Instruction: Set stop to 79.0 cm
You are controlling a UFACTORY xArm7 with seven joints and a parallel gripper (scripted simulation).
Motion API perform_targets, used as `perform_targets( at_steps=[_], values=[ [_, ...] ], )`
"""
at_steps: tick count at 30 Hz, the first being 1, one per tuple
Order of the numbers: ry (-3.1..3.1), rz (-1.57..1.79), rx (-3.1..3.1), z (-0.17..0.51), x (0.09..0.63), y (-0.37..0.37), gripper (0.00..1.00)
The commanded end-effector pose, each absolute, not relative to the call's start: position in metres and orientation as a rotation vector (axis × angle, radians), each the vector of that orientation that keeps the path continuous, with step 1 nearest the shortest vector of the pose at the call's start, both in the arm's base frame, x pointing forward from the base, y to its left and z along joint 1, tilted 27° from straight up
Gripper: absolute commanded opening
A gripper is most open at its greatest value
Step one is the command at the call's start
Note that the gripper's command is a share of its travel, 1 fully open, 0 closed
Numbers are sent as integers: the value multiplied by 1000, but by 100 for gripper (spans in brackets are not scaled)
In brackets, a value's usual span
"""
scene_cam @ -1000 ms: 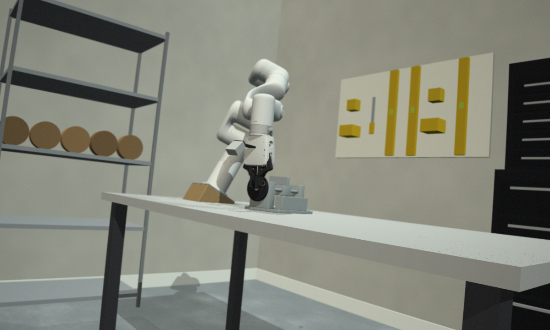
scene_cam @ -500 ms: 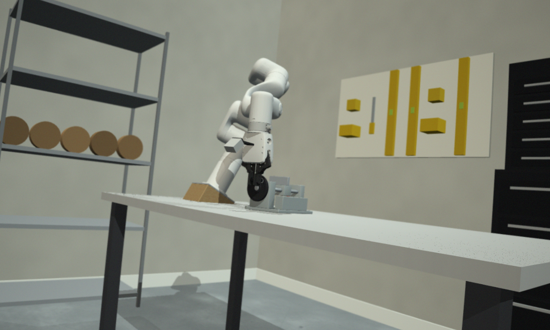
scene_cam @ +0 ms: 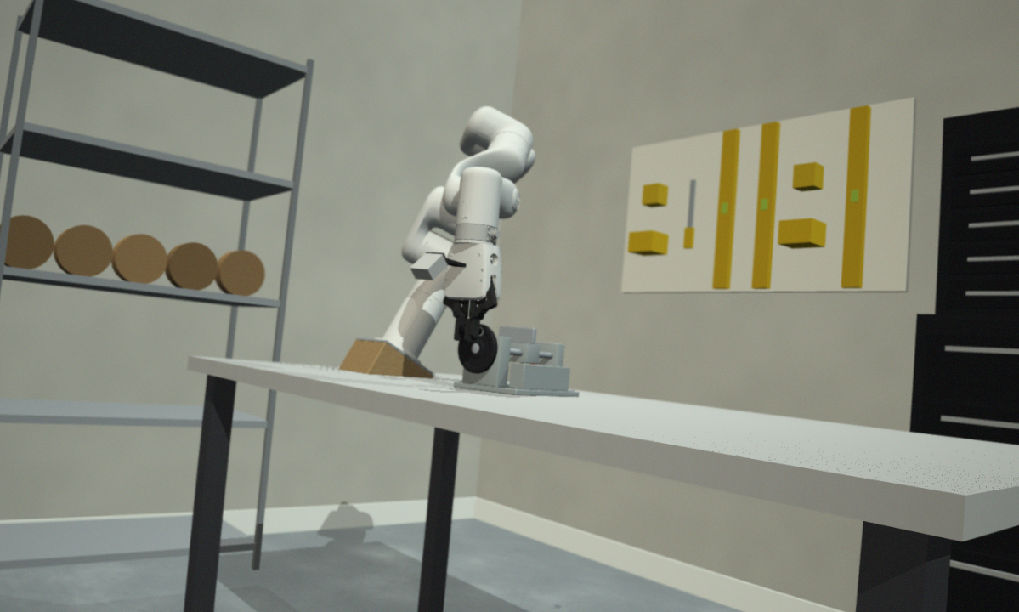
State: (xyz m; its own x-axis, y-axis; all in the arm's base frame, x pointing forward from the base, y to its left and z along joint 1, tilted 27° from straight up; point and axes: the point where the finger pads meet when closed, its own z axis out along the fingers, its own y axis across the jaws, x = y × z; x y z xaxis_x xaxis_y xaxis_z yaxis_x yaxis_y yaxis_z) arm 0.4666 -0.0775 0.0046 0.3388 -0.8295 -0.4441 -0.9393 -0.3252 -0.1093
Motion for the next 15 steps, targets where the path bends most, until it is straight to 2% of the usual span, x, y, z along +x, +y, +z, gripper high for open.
perform_targets(
  at_steps=[1, 15],
  values=[
    [1569, 436, -2262, 5, 462, -81, 6],
    [1569, 436, -2262, 2, 450, -85, 6]
  ],
)
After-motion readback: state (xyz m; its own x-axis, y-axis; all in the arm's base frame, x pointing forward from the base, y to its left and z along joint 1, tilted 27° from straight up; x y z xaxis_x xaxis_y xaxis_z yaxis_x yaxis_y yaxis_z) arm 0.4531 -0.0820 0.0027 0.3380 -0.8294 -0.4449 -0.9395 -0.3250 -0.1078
